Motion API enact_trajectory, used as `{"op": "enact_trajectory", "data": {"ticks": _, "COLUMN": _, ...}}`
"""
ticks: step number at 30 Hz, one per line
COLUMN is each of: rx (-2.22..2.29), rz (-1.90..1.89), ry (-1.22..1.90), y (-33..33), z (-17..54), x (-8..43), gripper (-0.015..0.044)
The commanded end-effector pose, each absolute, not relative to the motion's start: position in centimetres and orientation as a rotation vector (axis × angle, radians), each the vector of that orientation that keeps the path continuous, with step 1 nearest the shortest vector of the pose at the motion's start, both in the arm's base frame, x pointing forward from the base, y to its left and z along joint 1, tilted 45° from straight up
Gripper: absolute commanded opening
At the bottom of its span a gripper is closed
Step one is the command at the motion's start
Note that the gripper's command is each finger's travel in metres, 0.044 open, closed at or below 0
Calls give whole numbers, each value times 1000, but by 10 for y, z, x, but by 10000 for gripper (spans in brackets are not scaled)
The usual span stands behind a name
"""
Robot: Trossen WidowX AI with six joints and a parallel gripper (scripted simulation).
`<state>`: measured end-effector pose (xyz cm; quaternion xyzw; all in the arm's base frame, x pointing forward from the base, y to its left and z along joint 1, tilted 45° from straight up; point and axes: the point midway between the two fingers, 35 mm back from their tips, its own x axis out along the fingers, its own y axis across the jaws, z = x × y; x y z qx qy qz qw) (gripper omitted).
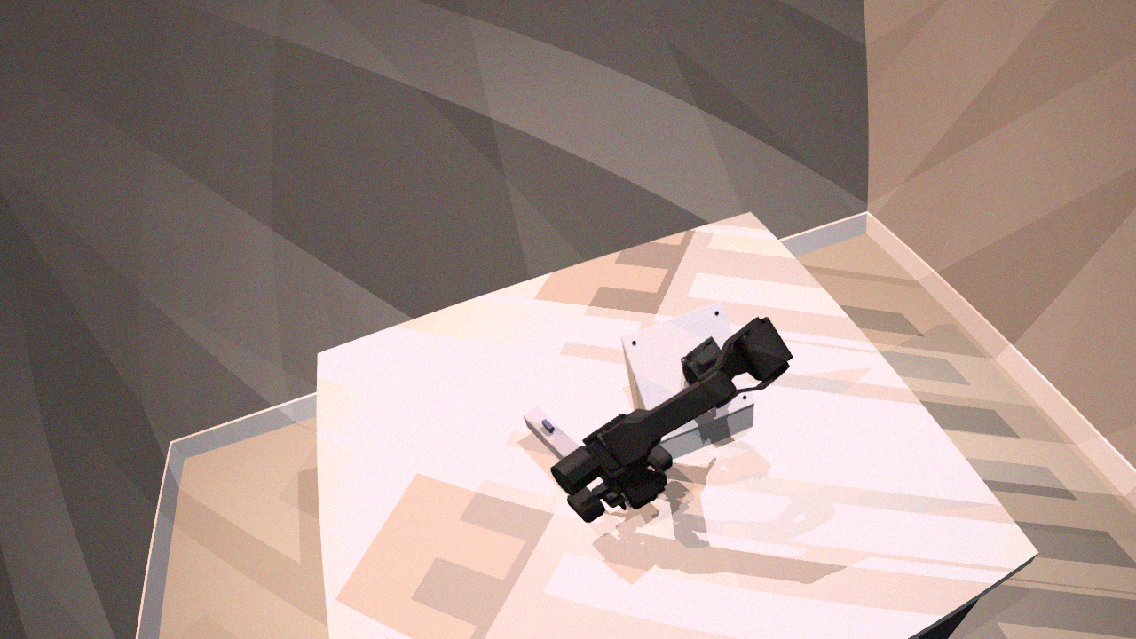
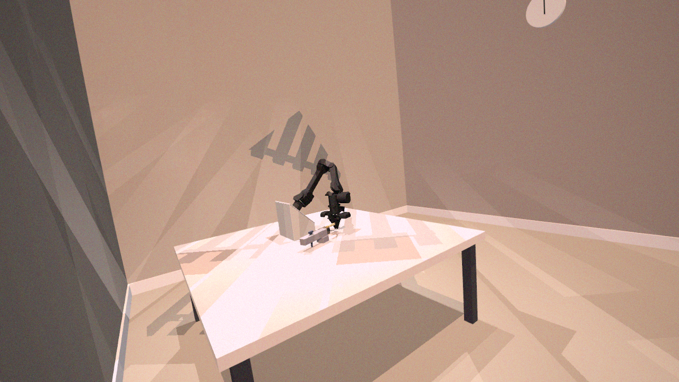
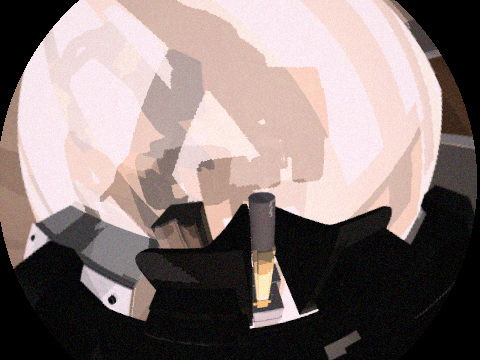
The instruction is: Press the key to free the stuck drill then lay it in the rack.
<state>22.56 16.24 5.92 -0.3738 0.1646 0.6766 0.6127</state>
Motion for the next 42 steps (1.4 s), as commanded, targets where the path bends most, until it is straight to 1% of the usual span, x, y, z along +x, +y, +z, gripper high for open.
{"op": "enact_trajectory", "data": {"ticks": 1, "rx": -864, "rz": 1558, "ry": 373, "y": 160, "z": 61, "x": 226, "gripper": 0}}
{"op": "enact_trajectory", "data": {"ticks": 42, "rx": -865, "rz": 1558, "ry": 375, "y": 145, "z": 70, "x": 221, "gripper": 0}}
